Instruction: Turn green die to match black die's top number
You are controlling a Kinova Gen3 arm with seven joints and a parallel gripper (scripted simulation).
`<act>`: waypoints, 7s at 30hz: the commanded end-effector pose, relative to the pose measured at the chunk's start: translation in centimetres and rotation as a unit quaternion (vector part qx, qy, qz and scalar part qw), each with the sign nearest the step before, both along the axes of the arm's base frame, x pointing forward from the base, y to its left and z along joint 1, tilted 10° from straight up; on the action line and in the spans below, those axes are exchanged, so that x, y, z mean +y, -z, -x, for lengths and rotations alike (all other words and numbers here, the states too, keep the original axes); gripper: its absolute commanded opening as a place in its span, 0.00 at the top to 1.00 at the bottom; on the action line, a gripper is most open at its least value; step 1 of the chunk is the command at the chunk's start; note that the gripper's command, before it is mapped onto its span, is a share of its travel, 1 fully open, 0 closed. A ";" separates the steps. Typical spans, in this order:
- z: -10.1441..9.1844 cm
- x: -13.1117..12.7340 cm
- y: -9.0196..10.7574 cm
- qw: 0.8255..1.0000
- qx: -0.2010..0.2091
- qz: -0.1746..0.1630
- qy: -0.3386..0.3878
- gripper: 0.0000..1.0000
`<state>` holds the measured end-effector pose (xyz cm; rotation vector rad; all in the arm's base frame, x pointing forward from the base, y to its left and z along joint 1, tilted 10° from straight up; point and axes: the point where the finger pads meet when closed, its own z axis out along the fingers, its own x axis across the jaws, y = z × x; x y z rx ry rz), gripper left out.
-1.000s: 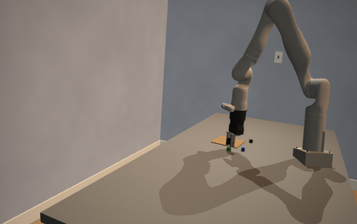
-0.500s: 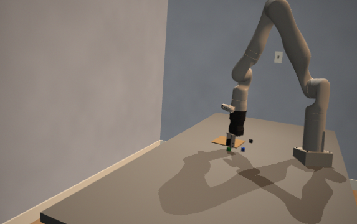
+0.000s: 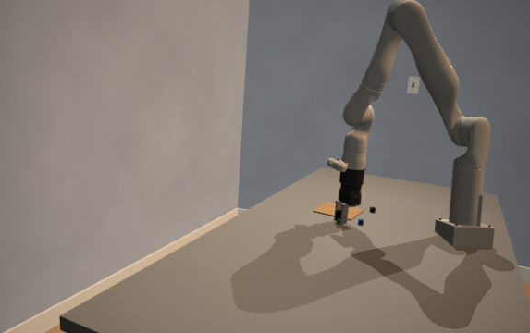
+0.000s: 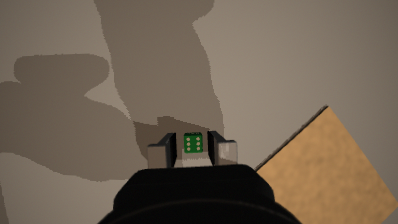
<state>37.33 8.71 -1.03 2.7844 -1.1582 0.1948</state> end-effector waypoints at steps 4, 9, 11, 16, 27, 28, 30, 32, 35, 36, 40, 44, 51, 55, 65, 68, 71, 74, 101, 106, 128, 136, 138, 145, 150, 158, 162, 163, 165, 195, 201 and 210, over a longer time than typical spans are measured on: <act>-0.1 -0.3 0.3 1.000 -0.002 0.001 0.003 0.36; -0.1 -0.3 0.3 1.000 -0.002 0.001 0.003 0.36; -0.1 -0.3 0.3 1.000 -0.002 0.001 0.003 0.36; -0.1 -0.3 0.3 1.000 -0.002 0.001 0.003 0.36; -0.1 -0.3 0.3 1.000 -0.002 0.001 0.003 0.36; -0.1 -0.3 0.3 1.000 -0.002 0.001 0.003 0.36; -0.1 -0.3 0.3 1.000 -0.002 0.001 0.003 0.36; -0.1 -0.3 0.3 1.000 -0.002 0.001 0.003 0.36; -0.1 -0.3 0.3 1.000 -0.002 0.001 0.003 0.36; -0.1 -0.3 0.3 1.000 -0.002 0.001 0.003 0.36; -0.1 -0.3 0.3 1.000 -0.002 0.001 0.003 0.36; -0.1 -0.3 0.3 1.000 -0.002 0.001 0.003 0.66; -0.1 -0.3 0.3 1.000 -0.002 0.001 0.003 0.66; -0.1 -0.3 0.3 1.000 -0.002 0.001 0.003 0.66; -0.1 -0.3 0.3 1.000 -0.002 0.001 0.003 0.66; -0.1 -0.3 0.3 1.000 -0.002 0.001 0.003 0.66; -0.1 -0.3 0.3 1.000 -0.002 0.001 0.003 0.66; -0.1 -0.3 0.3 1.000 -0.002 0.001 0.003 0.66; 0.5 1.1 -7.7 1.000 -0.002 0.001 0.003 0.66; 0.6 1.3 -9.2 1.000 -0.002 0.001 0.003 0.66; 0.6 1.3 -9.5 1.000 -0.003 0.000 0.009 0.66; 0.5 1.0 -9.5 1.000 -0.004 0.000 0.029 0.66; 0.4 0.9 -9.5 0.999 -0.005 -0.001 0.040 0.66; 0.2 0.2 -9.5 0.995 -0.011 -0.003 0.097 0.66; 0.0 -0.4 -9.5 0.990 -0.015 -0.005 0.143 0.66; -0.4 -1.7 -9.6 0.969 -0.027 -0.009 0.246 0.66; -0.7 -2.6 -9.6 0.948 -0.035 -0.011 0.315 0.66; -0.8 -2.8 -9.7 0.942 -0.038 -0.012 0.334 0.66; -0.9 -3.3 -9.7 0.928 -0.043 -0.013 0.371 0.66; -1.9 -9.2 -10.6 0.559 -0.121 -0.039 0.819 0.66; -2.0 -9.9 -10.8 0.468 -0.133 -0.045 0.873 0.66; -2.3 -10.6 -11.1 0.331 -0.146 -0.055 0.931 0.66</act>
